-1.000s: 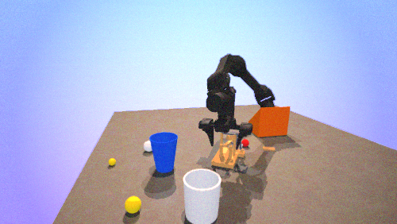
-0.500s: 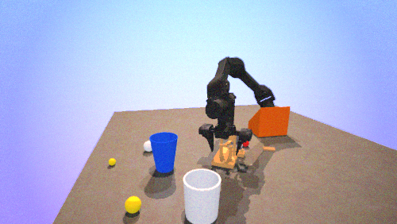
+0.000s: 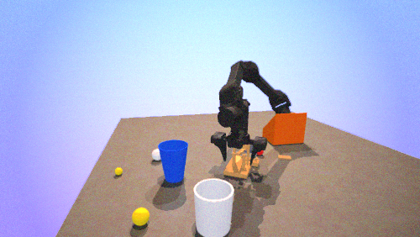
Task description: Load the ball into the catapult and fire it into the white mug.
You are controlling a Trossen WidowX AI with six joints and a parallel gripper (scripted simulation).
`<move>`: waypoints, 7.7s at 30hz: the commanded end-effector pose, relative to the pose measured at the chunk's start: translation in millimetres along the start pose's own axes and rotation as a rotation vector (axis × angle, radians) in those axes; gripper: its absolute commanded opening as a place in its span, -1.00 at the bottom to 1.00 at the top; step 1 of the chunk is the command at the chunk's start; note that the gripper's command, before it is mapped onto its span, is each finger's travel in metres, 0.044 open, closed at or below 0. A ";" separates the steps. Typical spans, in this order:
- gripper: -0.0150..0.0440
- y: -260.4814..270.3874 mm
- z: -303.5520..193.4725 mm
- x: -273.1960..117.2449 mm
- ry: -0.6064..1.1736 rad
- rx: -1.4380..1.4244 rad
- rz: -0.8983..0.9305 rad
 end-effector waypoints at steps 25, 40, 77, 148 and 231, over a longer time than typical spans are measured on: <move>1.00 1.7 -1.1 3.9 0.010 -0.009 -0.003; 0.02 0.2 -0.1 0.3 0.001 -0.002 0.000; -0.49 1.4 0.9 -19.4 0.005 -0.012 -0.001; 1.00 2.1 0.0 -40.9 0.009 -0.009 -0.002; -0.09 0.4 -0.1 0.3 0.001 0.000 0.000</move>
Point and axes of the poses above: the point midway between the two fingers, 35 mm back from their tips, its own x axis out along the fingers, its own y axis across the jaws, z = x × y, the point moved 6 cm from there along -x, back along the fingers, and after that the axes turned 1 degree about x, right-handed, at the moved point
